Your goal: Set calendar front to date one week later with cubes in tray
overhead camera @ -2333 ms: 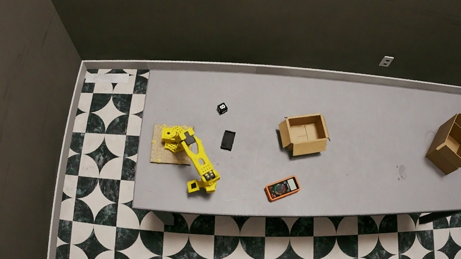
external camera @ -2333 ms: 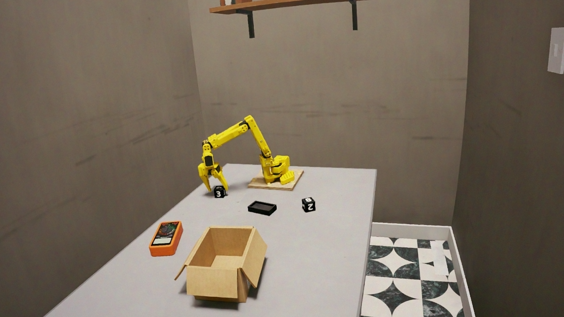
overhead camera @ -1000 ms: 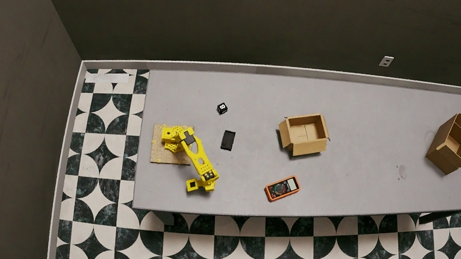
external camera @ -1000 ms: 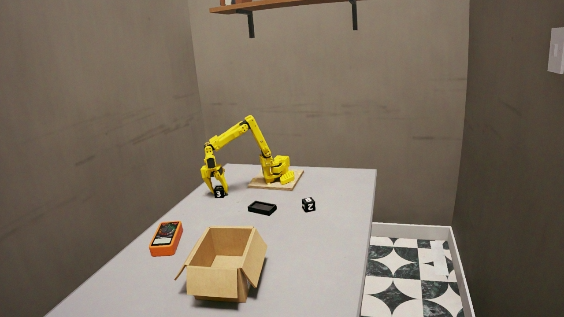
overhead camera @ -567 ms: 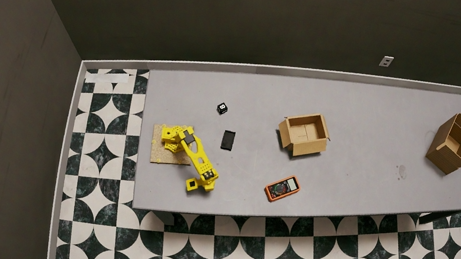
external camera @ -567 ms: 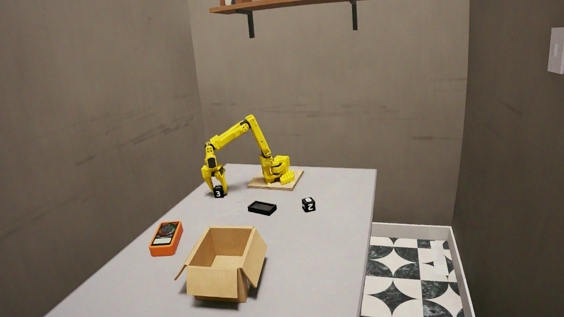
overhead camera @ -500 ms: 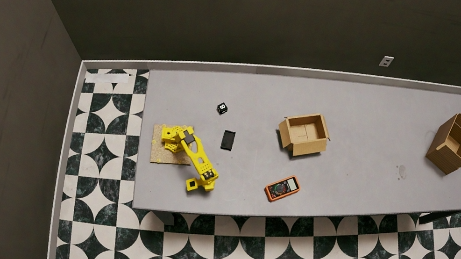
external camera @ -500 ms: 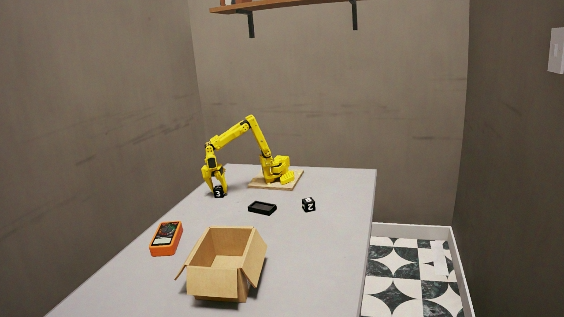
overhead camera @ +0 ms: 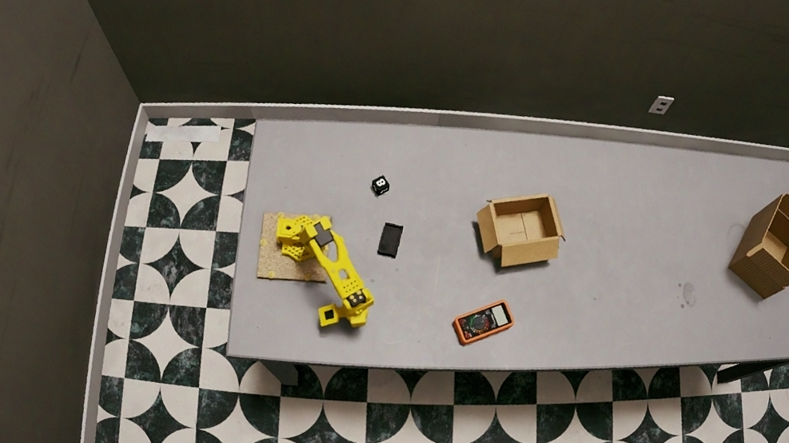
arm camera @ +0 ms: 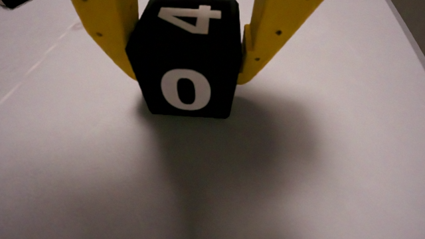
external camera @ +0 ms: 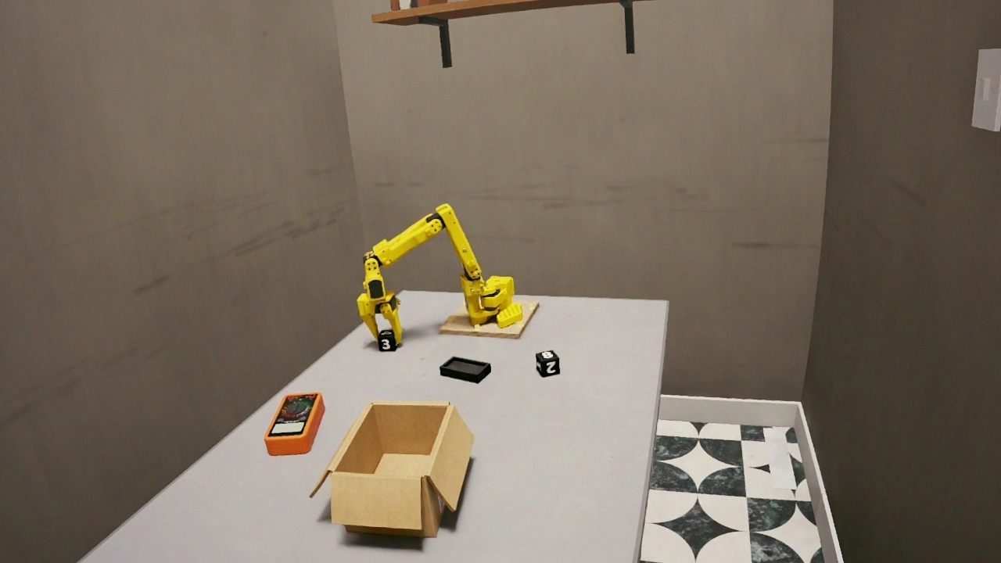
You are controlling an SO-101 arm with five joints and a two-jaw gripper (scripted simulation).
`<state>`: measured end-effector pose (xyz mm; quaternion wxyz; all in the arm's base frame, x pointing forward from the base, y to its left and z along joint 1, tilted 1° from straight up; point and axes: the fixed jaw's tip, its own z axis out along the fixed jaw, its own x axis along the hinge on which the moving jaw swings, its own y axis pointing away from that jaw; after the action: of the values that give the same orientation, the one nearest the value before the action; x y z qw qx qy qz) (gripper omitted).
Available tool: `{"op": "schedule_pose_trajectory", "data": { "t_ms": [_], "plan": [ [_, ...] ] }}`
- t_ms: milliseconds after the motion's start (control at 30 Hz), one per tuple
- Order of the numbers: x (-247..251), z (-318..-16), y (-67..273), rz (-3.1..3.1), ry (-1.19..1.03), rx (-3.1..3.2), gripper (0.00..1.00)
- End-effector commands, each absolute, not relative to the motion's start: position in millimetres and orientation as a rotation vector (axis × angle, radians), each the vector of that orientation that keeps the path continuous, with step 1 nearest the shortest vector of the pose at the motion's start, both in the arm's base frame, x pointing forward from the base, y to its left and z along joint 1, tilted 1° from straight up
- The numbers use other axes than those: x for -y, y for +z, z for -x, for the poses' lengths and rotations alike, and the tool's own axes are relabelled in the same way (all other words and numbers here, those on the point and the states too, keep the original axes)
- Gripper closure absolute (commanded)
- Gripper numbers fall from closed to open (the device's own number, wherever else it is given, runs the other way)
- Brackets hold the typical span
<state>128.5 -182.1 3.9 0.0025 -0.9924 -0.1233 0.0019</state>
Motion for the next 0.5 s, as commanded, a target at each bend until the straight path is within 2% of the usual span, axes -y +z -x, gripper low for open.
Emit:
{"op": "schedule_pose_trajectory", "data": {
  "t_ms": [0,467],
  "plan": [
    [180.6,-129.9,5.2,3.118,-0.002,0.399,0.84],
    [180.6,-129.9,5.2,3.119,-0.002,0.399,0.98]
  ]
}}
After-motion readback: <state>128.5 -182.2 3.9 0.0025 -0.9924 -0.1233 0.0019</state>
